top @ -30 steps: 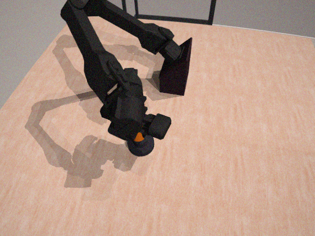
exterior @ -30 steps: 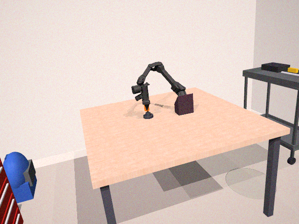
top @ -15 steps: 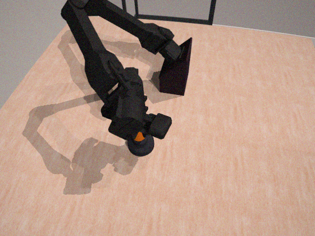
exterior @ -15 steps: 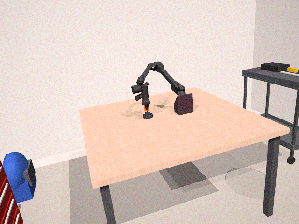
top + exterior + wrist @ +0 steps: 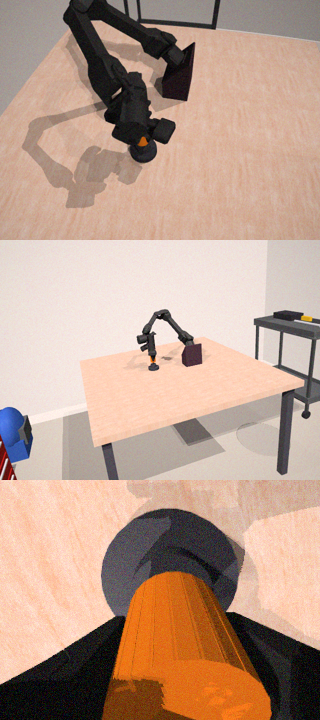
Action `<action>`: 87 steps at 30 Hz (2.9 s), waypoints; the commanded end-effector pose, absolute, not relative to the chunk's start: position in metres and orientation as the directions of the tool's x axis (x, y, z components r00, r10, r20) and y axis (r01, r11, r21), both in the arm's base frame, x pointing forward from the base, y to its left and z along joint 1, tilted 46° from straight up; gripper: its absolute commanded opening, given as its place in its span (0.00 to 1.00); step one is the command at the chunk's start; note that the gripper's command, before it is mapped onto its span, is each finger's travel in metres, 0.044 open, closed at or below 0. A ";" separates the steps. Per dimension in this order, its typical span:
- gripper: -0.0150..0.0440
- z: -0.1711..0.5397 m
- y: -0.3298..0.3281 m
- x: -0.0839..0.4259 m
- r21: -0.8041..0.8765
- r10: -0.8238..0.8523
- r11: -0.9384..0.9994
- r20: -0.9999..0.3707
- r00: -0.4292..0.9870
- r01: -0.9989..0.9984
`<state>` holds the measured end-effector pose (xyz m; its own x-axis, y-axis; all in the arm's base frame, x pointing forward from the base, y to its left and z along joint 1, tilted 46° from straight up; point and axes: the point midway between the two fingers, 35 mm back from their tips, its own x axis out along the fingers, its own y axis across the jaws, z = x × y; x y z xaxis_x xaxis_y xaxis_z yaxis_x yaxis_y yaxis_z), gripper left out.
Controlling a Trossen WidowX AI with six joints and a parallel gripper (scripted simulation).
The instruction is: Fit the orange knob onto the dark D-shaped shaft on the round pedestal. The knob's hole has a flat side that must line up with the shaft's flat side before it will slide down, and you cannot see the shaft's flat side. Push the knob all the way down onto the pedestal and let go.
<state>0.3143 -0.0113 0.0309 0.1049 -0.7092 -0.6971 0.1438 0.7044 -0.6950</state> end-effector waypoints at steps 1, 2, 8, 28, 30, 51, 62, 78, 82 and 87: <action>0.25 0.030 -0.012 0.314 -0.696 -0.710 0.703 -0.696 0.105 0.145; 0.25 0.030 -0.013 0.314 -0.696 -0.710 0.703 -0.696 0.105 0.145; 0.25 0.031 -0.013 0.316 -0.696 -0.710 0.703 -0.696 0.105 0.145; 0.25 0.034 -0.010 0.322 -0.644 -0.710 0.682 -0.696 0.105 0.346; 0.25 0.033 -0.010 0.322 -0.644 -0.710 0.682 -0.696 0.105 0.346; 0.25 0.032 -0.011 0.317 -0.644 -0.710 0.682 -0.696 0.105 0.346; 0.25 0.031 -0.012 0.315 -0.644 -0.710 0.682 -0.696 0.105 0.346; 0.25 0.033 -0.010 0.317 -0.644 -0.710 0.682 -0.696 0.105 0.346; 0.25 0.034 -0.009 0.318 -0.635 -0.710 0.677 -0.696 0.105 0.371; 0.25 0.034 -0.010 0.321 -0.568 -0.710 0.634 -0.696 0.105 0.524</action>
